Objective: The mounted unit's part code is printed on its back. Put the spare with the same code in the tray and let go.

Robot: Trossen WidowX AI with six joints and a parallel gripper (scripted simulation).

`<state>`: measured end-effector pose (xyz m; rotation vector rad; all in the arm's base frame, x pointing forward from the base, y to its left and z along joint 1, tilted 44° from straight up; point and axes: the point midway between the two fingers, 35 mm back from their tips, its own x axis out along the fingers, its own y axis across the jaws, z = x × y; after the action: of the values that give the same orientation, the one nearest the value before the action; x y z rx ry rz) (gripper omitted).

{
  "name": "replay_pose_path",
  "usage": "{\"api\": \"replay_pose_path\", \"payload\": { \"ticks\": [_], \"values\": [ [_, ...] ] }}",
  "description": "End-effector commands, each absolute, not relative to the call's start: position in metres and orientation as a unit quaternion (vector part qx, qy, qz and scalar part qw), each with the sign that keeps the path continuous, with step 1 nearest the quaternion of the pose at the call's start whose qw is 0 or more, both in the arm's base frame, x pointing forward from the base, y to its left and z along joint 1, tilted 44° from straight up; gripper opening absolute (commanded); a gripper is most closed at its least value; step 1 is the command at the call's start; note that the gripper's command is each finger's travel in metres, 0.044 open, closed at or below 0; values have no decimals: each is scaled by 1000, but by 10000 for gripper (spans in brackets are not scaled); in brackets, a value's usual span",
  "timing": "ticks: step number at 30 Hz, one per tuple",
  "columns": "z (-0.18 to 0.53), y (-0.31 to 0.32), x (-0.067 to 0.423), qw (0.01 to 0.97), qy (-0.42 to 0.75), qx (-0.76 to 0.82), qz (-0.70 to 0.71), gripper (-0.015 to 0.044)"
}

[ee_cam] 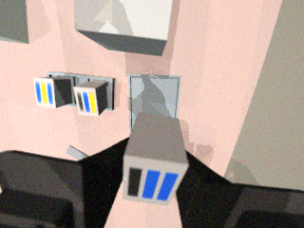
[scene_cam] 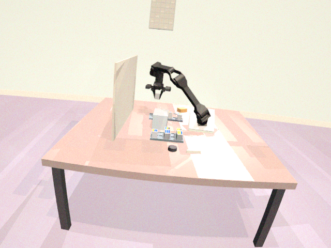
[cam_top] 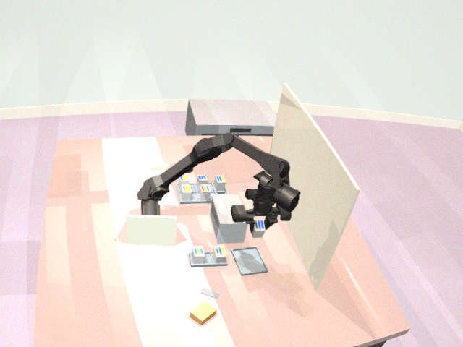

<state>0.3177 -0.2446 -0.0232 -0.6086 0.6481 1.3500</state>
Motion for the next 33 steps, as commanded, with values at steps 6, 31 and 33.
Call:
{"api": "replay_pose_path", "payload": {
  "ticks": [6,31,33],
  "values": [
    [-29,-242,320,690,289,-275,604,0],
    [-43,-231,324,689,289,-275,605,0],
    [-44,-230,324,689,289,-275,605,0]
  ]
}}
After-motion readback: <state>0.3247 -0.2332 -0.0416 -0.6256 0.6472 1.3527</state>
